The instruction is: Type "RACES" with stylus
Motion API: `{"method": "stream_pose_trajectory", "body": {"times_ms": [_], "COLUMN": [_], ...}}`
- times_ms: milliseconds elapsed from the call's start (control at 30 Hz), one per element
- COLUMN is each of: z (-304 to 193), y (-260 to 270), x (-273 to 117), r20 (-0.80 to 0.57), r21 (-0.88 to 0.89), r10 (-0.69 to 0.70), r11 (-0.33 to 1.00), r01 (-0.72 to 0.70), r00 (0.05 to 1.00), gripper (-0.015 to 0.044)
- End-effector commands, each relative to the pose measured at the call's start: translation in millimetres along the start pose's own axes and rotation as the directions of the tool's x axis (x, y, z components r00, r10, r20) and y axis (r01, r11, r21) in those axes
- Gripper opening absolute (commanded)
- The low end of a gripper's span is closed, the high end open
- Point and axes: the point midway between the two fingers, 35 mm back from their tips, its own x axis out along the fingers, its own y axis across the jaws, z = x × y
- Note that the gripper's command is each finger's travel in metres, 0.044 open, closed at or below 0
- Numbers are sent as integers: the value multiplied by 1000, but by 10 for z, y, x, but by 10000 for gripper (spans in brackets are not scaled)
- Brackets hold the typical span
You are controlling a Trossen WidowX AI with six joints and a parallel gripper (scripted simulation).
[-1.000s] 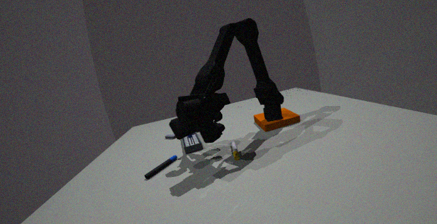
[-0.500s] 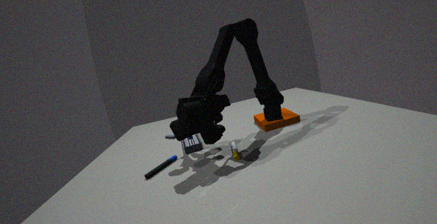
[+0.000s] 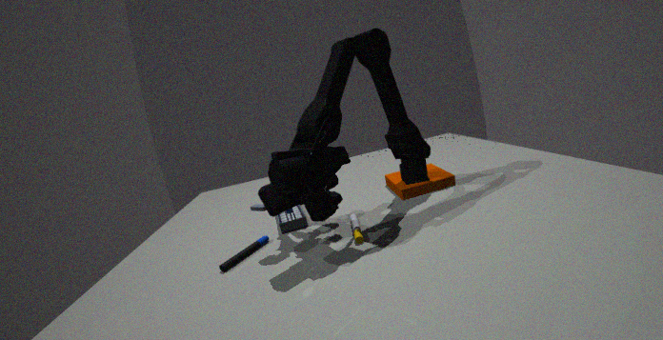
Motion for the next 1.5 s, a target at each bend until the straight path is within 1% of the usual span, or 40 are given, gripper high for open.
{"method": "stream_pose_trajectory", "body": {"times_ms": [0, 300, 567, 1233, 1333, 1400, 1433, 1467], "z": [20, -26, -316, -291, -291, -300, -310, -323], "y": [4, 2, 0, 1, 1, 5, 9, 15], "x": [15, -11, -178, -167, -167, -147, -126, -99], "r20": [-3, -3, -3, 1, 1, 2, 4, 6], "r21": [-8, -8, -8, -7, -7, -6, -6, -6], "r10": [3, 3, 3, 6, 6, 6, 7, 7], "r11": [1000, 1000, 1000, 1000, 1000, 1000, 1000, 1000], "r01": [-3, -3, -3, -6, -6, -6, -7, -7], "r00": [1000, 1000, 1000, 1000, 1000, 1000, 1000, 1000], "gripper": [81, 81, 81, 84, 64, 12, 0, 0]}}
